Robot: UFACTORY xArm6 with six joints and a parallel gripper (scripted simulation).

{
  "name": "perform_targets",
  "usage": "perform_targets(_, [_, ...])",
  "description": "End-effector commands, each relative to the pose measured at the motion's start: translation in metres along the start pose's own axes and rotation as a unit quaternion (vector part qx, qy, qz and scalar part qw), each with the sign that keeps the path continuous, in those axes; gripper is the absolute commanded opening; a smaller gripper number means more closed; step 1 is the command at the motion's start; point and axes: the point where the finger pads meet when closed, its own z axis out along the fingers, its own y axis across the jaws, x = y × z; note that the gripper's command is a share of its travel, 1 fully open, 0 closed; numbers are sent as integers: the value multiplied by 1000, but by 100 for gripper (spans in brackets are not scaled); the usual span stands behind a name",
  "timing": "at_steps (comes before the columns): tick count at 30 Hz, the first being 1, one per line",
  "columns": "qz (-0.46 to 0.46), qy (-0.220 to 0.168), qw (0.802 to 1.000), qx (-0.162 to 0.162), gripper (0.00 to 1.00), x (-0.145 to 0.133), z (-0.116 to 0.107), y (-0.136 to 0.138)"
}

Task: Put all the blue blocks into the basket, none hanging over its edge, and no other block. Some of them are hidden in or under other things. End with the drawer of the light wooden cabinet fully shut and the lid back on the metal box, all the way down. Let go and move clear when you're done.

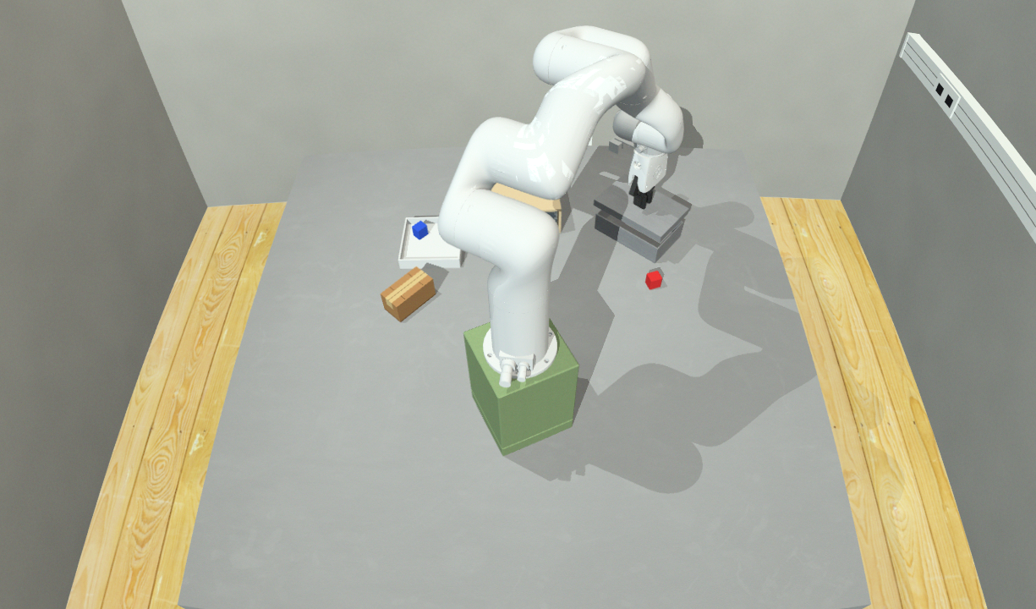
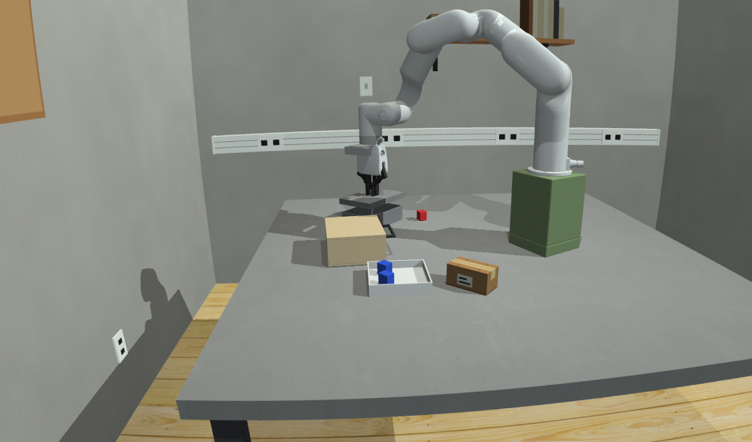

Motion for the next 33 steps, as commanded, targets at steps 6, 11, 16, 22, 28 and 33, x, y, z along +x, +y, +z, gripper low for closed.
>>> perform_targets(6, [0, 1, 1000, -3, 0, 0, -2, 2])
perform_targets(11, [0, 1, 1000, -3, 0, 0, -2, 2])
perform_targets(16, [0, 1, 1000, -3, 0, 0, -2, 2])
perform_targets(22, [0, 1, 1000, -3, 0, 0, -1, 2])
perform_targets(28, [0, 1, 1000, -3, 0, 0, 0, 2])
perform_targets(33, [0, 1, 1000, -3, 0, 0, 1, 2])
